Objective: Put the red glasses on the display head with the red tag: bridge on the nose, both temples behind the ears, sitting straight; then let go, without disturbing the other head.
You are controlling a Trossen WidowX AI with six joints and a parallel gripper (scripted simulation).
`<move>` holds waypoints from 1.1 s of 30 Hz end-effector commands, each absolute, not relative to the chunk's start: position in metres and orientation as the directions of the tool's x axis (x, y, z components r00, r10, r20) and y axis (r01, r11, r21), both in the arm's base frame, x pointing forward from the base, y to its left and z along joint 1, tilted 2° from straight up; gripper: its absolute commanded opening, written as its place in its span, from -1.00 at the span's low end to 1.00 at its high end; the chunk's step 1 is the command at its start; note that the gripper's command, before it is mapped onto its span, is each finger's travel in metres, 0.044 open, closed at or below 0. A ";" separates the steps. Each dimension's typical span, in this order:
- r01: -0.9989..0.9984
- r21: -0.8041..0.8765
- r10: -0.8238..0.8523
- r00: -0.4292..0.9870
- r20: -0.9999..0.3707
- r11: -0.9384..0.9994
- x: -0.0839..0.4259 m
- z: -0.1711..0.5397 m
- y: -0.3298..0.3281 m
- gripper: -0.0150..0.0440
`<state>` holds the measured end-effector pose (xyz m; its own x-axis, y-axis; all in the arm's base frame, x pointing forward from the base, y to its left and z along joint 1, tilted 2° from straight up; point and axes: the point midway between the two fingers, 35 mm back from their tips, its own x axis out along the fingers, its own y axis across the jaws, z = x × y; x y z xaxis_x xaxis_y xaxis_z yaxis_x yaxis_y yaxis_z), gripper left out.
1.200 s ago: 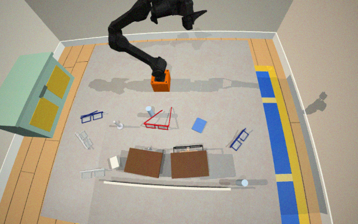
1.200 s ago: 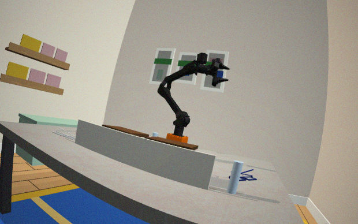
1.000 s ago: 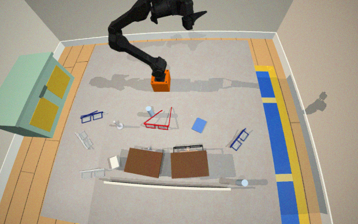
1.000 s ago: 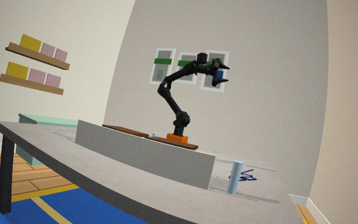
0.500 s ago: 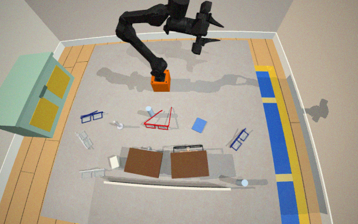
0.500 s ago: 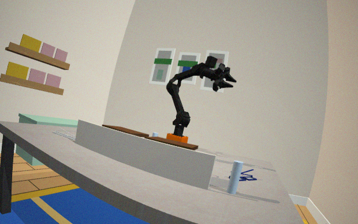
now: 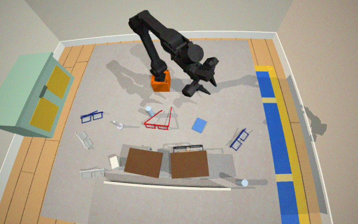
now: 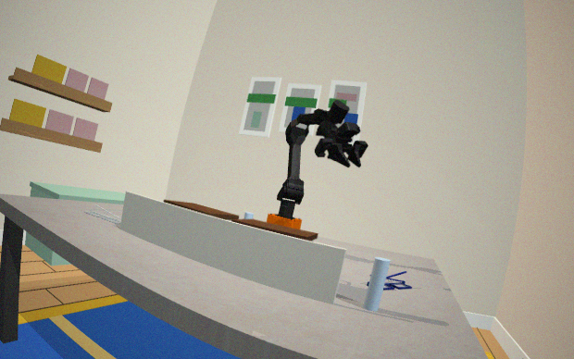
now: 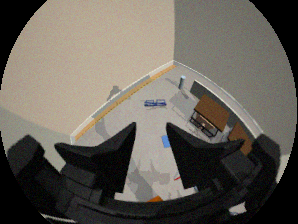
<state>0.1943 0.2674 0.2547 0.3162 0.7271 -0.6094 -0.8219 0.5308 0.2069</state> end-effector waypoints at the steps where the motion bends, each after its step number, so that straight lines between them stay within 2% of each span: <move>1: -0.831 0.014 0.581 0.376 -0.721 0.555 0.239 0.210 0.240 0.19; 6: -0.867 -0.136 0.422 0.364 -0.830 0.479 0.275 0.161 0.204 0.19; 12: -0.918 -0.199 0.266 0.297 -0.917 0.342 0.299 0.113 0.157 0.19; 18: -0.967 -0.167 0.139 0.196 -0.971 0.191 0.304 0.069 0.102 0.19; 24: -0.998 -0.051 0.044 0.052 -0.998 0.029 0.294 0.029 0.051 0.19; 33: -0.999 -0.042 0.040 0.043 -0.998 0.019 0.294 0.027 0.050 0.19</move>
